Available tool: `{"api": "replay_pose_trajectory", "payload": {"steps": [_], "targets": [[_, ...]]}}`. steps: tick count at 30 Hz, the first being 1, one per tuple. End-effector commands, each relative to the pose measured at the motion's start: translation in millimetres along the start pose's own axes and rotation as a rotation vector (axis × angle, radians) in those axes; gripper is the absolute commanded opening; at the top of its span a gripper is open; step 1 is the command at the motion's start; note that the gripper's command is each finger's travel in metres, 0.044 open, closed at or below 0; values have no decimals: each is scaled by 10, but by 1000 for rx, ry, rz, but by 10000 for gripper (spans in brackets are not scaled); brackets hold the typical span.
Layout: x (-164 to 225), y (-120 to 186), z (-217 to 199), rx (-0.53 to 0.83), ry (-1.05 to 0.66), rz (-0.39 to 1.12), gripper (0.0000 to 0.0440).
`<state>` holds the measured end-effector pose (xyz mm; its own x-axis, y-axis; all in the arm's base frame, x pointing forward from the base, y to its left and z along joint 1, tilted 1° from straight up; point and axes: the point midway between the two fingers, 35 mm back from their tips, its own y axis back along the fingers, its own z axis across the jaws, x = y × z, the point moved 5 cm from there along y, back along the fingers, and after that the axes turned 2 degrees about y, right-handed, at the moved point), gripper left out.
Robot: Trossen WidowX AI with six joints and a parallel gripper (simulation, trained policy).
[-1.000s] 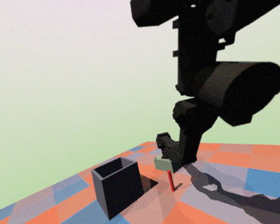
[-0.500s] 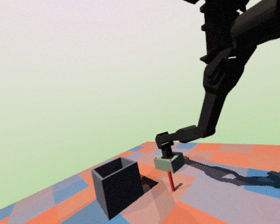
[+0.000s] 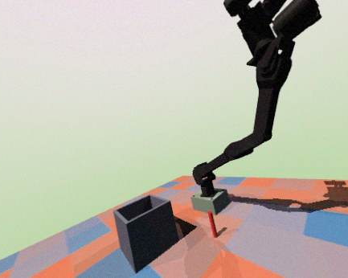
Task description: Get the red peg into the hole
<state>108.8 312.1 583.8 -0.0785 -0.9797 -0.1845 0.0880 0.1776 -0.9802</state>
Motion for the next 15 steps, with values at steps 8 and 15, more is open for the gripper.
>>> {"api": "replay_pose_trajectory", "payload": {"steps": [8, 15], "targets": [[656, -506, -542, 40, -230, 241, 429], [1130, -738, -756, 69, -376, 393, 440]]}}
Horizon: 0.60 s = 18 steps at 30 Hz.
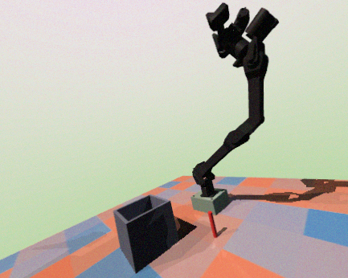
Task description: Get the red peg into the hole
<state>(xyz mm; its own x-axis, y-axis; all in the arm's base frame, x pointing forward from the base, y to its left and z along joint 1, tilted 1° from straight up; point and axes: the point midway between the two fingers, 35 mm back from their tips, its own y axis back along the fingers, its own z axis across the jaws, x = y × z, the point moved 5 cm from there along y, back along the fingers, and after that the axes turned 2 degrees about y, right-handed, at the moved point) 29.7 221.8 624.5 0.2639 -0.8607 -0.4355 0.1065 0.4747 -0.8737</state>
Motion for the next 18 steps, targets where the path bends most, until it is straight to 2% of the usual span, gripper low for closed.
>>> {"api": "replay_pose_trajectory", "payload": {"steps": [1, 18], "targets": [[221, -231, -186, 26, -87, 97, 440], [1115, -834, -670, 118, -471, 451, 440]]}}
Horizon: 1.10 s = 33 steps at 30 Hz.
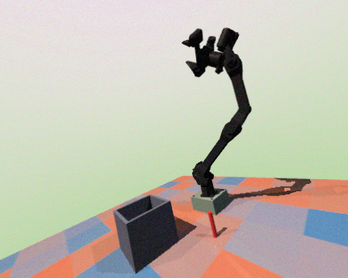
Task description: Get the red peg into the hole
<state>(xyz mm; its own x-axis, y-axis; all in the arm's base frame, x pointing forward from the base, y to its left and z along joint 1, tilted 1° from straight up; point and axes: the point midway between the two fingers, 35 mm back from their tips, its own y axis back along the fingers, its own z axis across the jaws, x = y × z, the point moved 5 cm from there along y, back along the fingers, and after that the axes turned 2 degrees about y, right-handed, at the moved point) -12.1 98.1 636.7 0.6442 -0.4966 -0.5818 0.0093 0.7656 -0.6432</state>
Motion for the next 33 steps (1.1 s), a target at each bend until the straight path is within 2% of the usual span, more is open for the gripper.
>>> {"api": "replay_pose_trajectory", "payload": {"steps": [1, 17, 33], "targets": [[157, -214, -158, 36, -92, 91, 440], [866, -762, -551, 155, -439, 441, 440], [1725, -962, -648, 305, -722, 802, 440]]}}
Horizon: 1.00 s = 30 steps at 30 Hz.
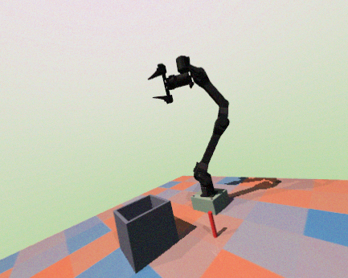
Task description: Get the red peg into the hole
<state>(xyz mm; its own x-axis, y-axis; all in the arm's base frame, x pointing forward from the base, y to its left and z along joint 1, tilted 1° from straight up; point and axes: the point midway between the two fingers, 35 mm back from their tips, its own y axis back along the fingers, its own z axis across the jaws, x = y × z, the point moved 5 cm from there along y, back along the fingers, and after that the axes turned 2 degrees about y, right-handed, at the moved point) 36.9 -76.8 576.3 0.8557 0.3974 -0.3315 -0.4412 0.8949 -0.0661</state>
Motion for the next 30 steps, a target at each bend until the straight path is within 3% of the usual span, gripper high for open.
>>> {"api": "replay_pose_trajectory", "payload": {"steps": [1, 16, 30], "targets": [[116, -182, -110, 56, -66, 80, 440], [739, -583, -429, 246, -270, 392, 440], [1439, -684, -676, 443, -388, 642, 440]]}}
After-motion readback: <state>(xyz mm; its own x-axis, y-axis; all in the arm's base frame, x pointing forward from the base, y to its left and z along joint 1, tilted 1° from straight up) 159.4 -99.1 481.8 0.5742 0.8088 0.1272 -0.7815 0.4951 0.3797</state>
